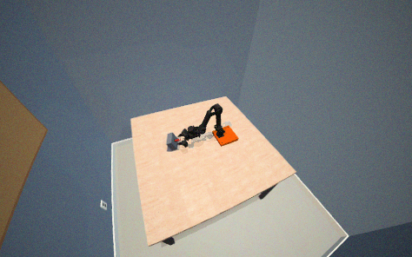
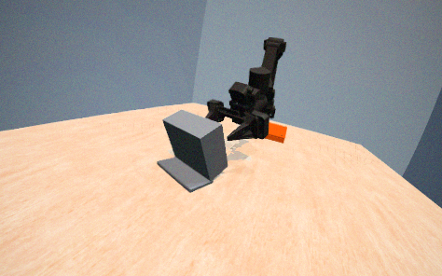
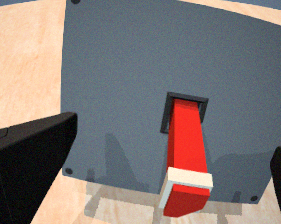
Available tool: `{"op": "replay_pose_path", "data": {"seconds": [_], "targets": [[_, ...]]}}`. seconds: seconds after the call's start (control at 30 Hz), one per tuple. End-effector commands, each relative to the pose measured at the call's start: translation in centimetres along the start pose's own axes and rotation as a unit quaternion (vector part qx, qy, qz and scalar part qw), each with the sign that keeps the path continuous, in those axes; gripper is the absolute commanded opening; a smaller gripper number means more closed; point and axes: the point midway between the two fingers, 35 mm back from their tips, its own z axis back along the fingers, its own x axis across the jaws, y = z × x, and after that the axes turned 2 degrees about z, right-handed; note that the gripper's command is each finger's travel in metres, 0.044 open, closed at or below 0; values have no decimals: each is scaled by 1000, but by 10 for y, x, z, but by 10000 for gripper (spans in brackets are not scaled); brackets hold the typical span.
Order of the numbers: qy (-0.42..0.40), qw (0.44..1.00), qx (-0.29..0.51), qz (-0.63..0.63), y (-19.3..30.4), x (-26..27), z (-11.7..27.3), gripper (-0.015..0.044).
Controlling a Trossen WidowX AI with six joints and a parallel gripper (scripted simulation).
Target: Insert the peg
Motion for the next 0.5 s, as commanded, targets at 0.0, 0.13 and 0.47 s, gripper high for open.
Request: {"op": "replay_pose_path", "data": {"seconds": [0.0, 0.13, 0.47], "targets": [[1, 1000, -4, -3, -3, 0, 5, 440], [1, 1000, -4, -3, -4, 0, 9, 440], [1, 1000, -3, -3, -5, 1, 19, 440]]}}
